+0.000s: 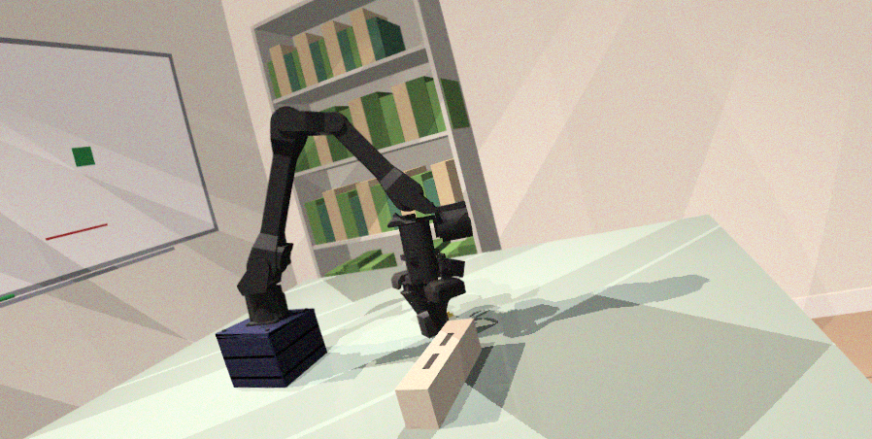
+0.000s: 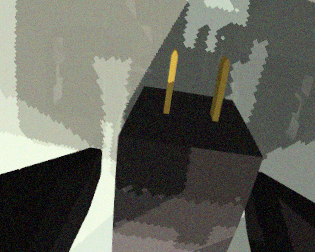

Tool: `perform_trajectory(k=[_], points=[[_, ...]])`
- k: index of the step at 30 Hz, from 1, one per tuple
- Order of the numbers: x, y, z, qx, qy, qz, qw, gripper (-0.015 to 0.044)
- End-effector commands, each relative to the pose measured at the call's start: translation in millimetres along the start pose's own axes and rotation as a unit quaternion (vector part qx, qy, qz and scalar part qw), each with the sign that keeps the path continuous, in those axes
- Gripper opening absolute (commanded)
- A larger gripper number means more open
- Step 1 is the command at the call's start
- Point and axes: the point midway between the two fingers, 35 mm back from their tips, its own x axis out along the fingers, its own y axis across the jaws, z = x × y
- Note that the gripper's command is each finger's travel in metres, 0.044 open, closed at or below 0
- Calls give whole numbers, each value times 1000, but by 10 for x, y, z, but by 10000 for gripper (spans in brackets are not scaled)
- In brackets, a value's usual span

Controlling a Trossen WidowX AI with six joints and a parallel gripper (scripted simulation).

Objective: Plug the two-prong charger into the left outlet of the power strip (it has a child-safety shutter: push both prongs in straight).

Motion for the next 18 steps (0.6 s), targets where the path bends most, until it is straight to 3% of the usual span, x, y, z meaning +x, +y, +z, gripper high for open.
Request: perform_trajectory(k=[1,8,11,18], points=[[-4,0,0,0,0,0,1000,151],[-4,0,0,0,0,0,1000,85],[-46,-2,1,0,0,0,1000,6],[-311,1,-23,1,0,-1,1000,0]])
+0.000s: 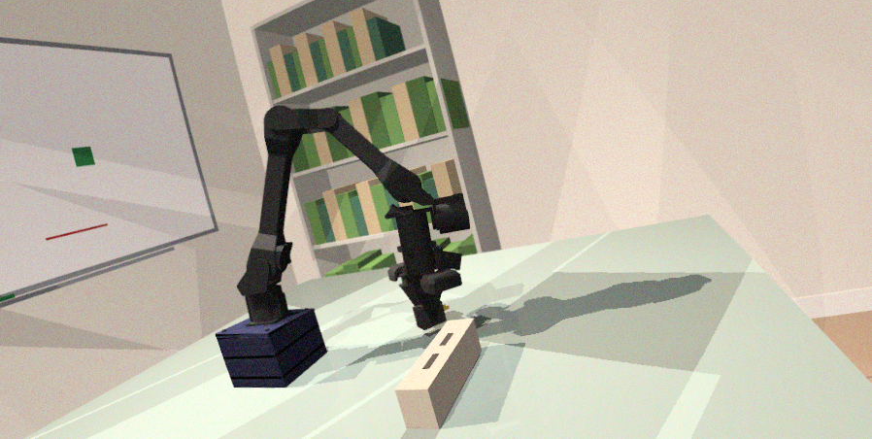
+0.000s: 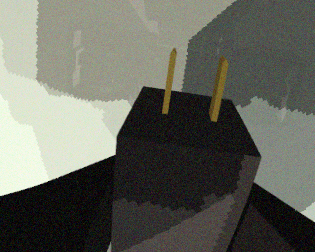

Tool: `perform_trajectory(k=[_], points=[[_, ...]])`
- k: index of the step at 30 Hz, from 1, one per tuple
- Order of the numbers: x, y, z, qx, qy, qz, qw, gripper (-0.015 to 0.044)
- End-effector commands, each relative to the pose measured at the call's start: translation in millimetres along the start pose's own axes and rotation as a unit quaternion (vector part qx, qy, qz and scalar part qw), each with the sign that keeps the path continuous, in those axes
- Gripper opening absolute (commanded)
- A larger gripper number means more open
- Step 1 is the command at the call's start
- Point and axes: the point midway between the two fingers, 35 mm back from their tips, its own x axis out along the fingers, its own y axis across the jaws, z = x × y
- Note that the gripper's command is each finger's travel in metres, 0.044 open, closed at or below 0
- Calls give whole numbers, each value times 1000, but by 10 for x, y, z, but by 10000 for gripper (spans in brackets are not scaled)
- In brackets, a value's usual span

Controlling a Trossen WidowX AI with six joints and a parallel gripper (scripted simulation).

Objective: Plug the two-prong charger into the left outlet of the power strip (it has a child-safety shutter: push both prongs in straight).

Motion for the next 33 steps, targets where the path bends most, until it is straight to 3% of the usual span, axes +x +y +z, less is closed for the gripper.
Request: perform_trajectory(k=[1,8,33], points=[[-185,-12,5,0,-5,-4,1000,0],[-396,7,-33,1,-5,-5,1000,0],[-216,-332,-377,126,-3,2,992,0]])
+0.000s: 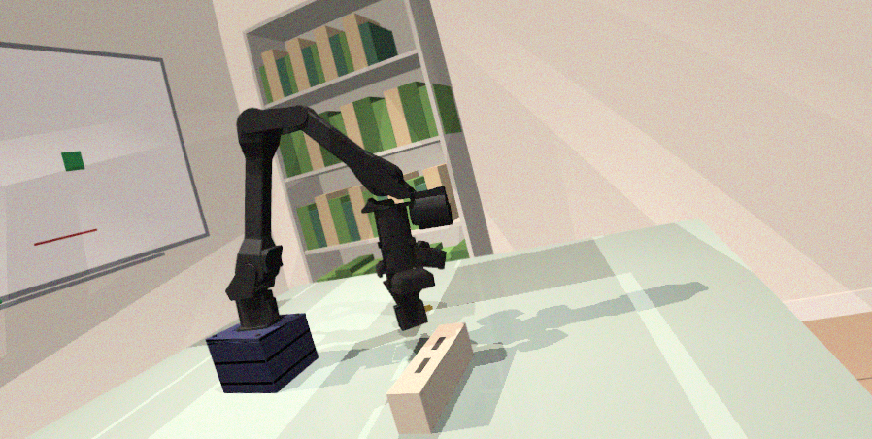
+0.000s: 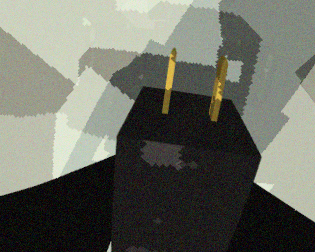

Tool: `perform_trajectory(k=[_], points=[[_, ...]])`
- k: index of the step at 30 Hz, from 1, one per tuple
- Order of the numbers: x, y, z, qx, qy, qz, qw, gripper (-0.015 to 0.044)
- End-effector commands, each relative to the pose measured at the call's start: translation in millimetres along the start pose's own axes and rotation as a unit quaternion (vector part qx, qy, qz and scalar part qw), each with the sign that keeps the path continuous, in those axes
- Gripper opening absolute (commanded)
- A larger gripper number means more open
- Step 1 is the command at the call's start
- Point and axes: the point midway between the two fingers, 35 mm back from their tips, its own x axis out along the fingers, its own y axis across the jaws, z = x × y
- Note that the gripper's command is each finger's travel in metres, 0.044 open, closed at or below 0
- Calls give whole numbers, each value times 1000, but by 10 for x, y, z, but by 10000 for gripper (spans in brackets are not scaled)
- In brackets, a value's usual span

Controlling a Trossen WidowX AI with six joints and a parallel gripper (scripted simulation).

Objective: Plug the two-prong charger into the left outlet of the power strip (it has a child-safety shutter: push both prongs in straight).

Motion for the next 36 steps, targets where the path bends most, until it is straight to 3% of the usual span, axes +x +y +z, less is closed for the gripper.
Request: perform_trajectory(k=[1,36], points=[[33,-66,-50,25,-1,3,1000,0],[291,-545,-588,219,1,15,976,0]])
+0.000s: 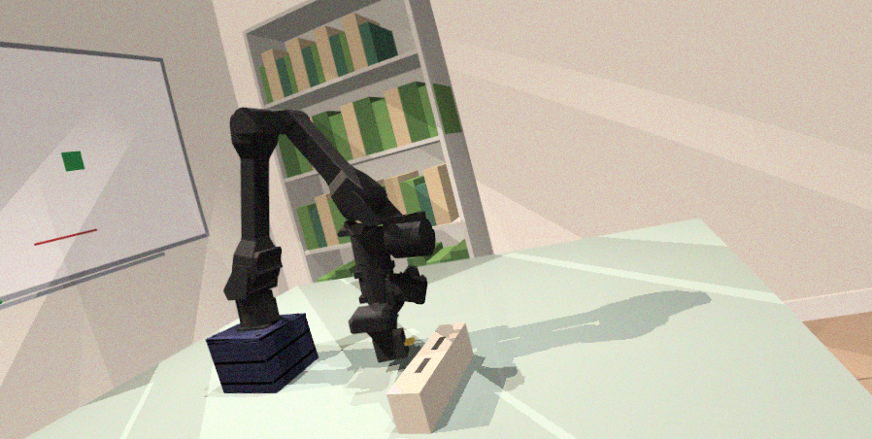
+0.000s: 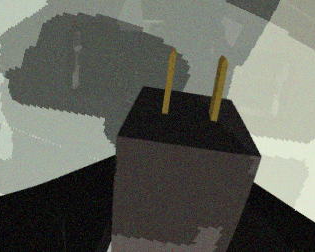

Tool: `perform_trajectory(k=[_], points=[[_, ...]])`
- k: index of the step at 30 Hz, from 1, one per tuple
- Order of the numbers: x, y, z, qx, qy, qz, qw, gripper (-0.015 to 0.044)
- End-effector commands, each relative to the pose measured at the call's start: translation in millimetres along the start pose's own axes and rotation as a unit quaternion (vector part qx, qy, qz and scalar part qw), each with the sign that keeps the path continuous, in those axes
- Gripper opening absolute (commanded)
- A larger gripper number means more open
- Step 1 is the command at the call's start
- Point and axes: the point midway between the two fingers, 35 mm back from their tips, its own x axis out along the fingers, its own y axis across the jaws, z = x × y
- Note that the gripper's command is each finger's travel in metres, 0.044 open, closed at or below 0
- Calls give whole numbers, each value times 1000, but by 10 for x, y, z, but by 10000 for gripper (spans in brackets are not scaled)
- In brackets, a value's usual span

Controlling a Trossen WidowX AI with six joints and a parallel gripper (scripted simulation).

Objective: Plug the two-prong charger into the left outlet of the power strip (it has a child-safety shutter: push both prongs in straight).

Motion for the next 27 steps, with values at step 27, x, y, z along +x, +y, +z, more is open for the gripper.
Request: perform_trajectory(k=[27], points=[[113,-337,-118,110,-1,9,994,0]])
